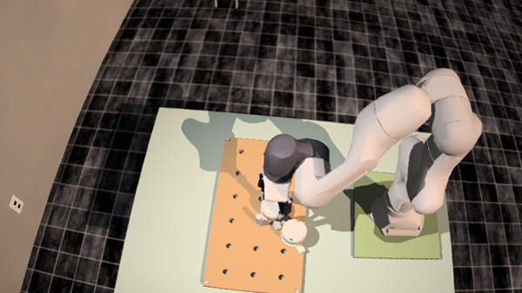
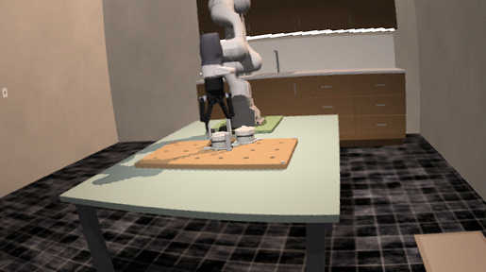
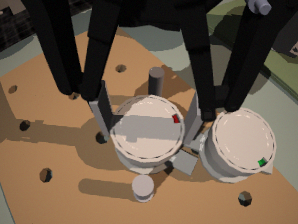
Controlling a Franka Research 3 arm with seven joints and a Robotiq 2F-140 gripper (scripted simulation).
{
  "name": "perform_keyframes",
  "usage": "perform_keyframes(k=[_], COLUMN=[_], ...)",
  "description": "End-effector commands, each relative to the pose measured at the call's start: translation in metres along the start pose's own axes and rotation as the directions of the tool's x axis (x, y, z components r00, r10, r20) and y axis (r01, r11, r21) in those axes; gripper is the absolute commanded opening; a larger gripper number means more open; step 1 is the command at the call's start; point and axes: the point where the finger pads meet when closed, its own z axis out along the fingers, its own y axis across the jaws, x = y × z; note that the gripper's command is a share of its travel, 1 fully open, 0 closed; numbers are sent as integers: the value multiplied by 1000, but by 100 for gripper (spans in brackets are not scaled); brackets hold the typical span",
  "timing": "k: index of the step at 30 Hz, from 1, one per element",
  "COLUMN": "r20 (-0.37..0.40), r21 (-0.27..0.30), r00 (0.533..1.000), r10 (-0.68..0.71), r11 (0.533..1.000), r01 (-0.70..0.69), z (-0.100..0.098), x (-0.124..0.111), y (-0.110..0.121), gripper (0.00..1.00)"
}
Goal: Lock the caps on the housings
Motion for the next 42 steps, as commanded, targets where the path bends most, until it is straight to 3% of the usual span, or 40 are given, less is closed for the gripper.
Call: perform_keyframes(k=[1, 5, 6, 42], r20=[6, 6, 6, 6], r21=[3, 3, 3, 3], r00=[1000, 1000, 1000, 1000], r10=[-1, -1, -1, -1], r11=[1000, 1000, 1000, 1000], r01=[1, 1, 1, 1], z=[2, 2, 2, 2], x=[-2, -2, -2, -2], y=[-3, -3, -3, -3], gripper=[10, 10, 78, 78])
